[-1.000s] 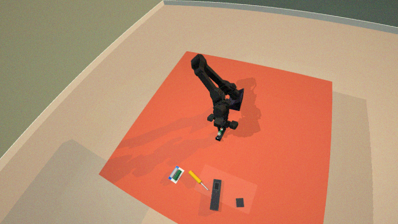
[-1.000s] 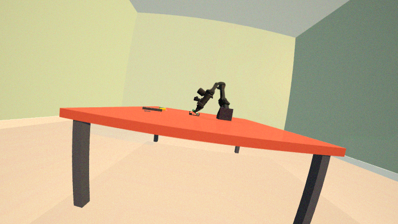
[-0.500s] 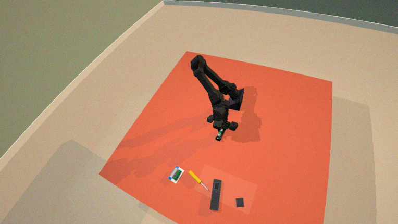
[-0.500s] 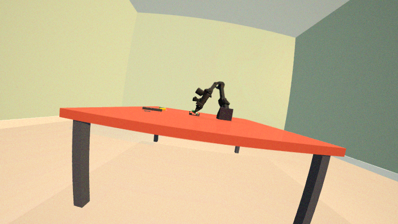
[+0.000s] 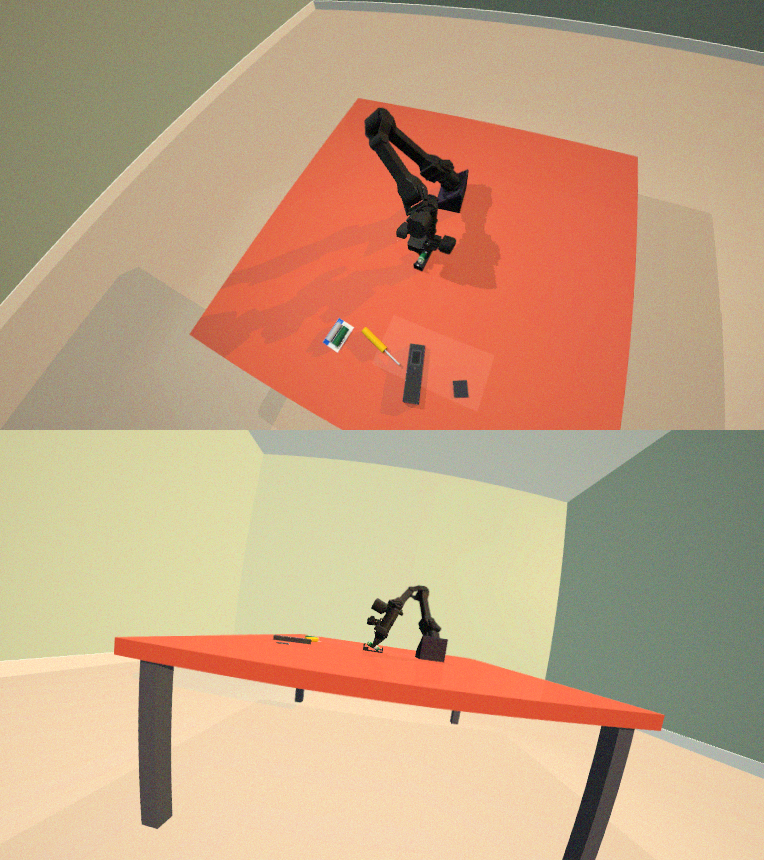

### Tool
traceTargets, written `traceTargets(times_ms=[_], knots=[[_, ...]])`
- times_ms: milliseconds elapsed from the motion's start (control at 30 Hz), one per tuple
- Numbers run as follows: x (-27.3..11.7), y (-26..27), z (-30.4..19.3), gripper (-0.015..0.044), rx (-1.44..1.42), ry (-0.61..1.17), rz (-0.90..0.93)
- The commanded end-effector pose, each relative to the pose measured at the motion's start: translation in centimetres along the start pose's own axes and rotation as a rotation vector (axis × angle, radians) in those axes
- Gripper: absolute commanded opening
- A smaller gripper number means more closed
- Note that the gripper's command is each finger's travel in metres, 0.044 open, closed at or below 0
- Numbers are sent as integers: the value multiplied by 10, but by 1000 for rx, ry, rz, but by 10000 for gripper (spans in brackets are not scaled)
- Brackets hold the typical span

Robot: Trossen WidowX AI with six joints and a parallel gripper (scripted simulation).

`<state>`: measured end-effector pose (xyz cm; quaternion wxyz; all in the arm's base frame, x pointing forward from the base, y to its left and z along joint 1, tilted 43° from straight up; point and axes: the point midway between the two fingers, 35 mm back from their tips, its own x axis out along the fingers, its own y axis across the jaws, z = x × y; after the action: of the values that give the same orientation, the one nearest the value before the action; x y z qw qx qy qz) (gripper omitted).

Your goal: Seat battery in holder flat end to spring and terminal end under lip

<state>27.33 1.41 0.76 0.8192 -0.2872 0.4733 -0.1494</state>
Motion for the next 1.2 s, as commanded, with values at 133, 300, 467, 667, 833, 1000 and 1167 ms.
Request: traceTargets(times_ms=[133, 300, 467, 667, 833, 1000, 1167], knots=[[3, 3, -3, 68, -3, 55, 13], [4, 3, -2, 68, -1, 83, 14], [5, 3, -1, 68, 2, 111, 14], [6, 2, -1, 68, 5, 145, 15], [6, 2, 0, 68, 9, 175, 15], [7, 1, 0, 68, 12, 204, 15], [7, 1, 0, 68, 16, 234, 14]])
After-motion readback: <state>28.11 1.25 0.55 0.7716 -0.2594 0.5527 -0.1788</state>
